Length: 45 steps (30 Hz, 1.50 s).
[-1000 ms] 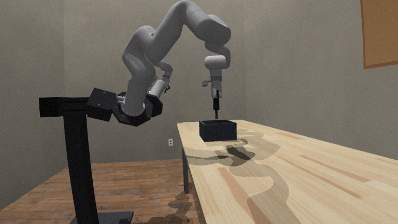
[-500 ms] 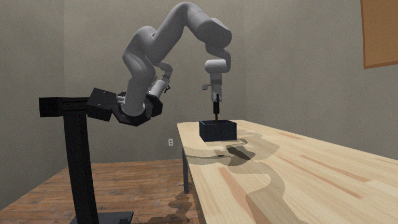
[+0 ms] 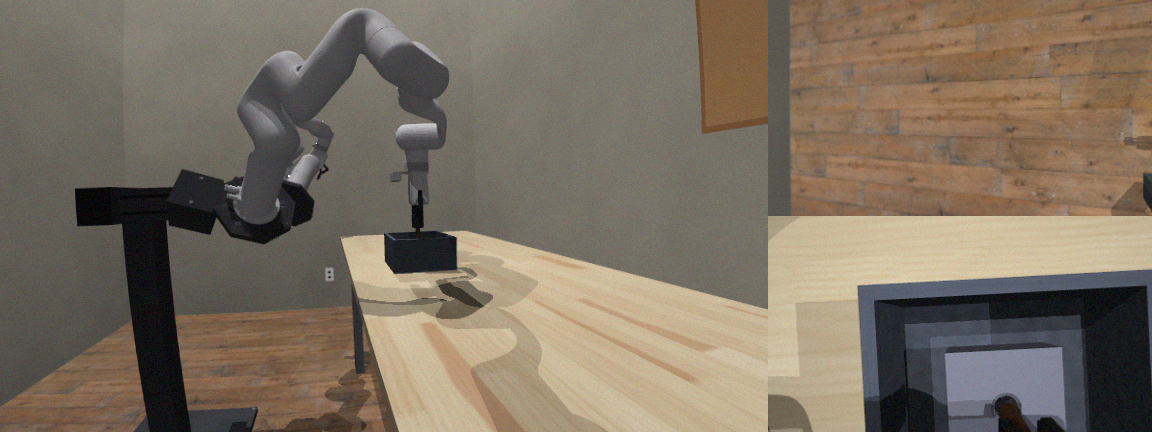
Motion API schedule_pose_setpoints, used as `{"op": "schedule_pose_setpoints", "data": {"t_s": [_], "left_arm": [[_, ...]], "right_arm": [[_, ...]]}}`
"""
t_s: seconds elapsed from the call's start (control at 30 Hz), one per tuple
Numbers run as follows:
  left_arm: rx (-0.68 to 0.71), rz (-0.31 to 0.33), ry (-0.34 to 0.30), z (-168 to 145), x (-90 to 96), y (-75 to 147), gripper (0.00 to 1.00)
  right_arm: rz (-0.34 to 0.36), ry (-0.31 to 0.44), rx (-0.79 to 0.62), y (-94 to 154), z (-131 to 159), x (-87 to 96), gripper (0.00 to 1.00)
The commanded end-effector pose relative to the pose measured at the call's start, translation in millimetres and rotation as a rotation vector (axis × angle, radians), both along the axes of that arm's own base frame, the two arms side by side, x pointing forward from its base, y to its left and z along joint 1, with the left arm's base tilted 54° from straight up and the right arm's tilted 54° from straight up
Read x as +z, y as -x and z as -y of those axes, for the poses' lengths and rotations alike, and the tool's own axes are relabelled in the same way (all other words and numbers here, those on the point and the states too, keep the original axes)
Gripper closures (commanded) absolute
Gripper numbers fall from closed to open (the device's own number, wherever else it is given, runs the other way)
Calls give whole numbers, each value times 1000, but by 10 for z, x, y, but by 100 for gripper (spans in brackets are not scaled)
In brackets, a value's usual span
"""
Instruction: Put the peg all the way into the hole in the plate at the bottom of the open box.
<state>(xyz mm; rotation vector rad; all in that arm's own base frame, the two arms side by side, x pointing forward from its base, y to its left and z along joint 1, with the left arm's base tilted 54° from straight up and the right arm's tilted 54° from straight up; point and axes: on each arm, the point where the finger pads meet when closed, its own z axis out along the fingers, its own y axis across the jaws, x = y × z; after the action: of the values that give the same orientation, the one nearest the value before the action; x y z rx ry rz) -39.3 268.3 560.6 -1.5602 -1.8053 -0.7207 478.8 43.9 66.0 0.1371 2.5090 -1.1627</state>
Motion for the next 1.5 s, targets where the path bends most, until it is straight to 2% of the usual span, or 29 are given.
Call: {"op": "schedule_pose_setpoints", "data": {"t_s": [0.0,0.7,1.1,1.47], "left_arm": [[0,2,-3,6,15,3,0],[0,2,-3,6,15,3,0],[0,2,-3,6,15,3,0],[0,2,-3,6,15,3,0]], "right_arm": [[2,-3,5,-18,-7,-14,100],[2,-3,5,-24,9,-27,100],[2,-3,5,-77,144,-133,100],[2,-3,5,-80,152,-140,100]]}}
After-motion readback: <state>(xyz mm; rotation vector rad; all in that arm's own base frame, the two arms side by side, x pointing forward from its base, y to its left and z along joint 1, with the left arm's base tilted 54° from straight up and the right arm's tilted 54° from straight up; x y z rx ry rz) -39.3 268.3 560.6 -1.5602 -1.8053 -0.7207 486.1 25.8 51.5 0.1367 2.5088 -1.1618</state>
